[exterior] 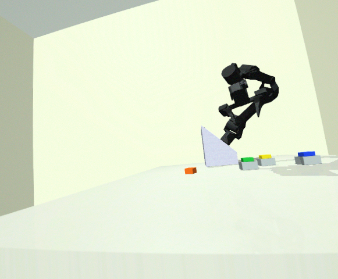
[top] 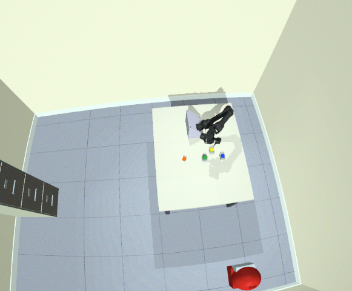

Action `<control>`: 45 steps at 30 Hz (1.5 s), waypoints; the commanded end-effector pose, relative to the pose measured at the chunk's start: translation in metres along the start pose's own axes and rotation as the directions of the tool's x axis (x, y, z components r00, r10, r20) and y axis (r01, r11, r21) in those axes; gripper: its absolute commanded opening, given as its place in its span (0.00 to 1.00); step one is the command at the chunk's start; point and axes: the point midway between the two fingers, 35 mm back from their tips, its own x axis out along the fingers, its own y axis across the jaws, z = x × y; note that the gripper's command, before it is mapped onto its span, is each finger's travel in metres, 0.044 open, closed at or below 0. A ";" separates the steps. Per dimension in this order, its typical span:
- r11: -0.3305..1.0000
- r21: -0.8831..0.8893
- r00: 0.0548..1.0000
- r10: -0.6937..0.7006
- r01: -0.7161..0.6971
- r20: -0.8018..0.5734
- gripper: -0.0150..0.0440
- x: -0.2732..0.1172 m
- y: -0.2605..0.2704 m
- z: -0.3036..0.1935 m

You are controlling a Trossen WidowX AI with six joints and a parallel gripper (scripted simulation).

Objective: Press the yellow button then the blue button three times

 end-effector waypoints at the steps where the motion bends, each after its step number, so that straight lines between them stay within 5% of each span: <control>1: 0.948 -0.318 0.971 -0.074 -0.001 -0.226 0.93 0.027 0.024 -0.021; 4: 0.882 -0.469 0.934 -0.127 -0.048 -0.334 0.93 0.041 0.036 -0.035; 13: 0.876 -0.479 0.931 -0.131 -0.052 -0.341 0.93 0.042 0.037 -0.036; 19: 0.876 -0.479 0.931 -0.129 -0.054 -0.341 0.67 0.097 0.029 -0.057; 28: 0.876 -0.479 0.931 -0.128 -0.055 -0.342 0.29 0.099 0.029 -0.058; 45: 0.876 -0.479 0.931 -0.129 -0.055 -0.341 0.29 0.109 0.028 -0.061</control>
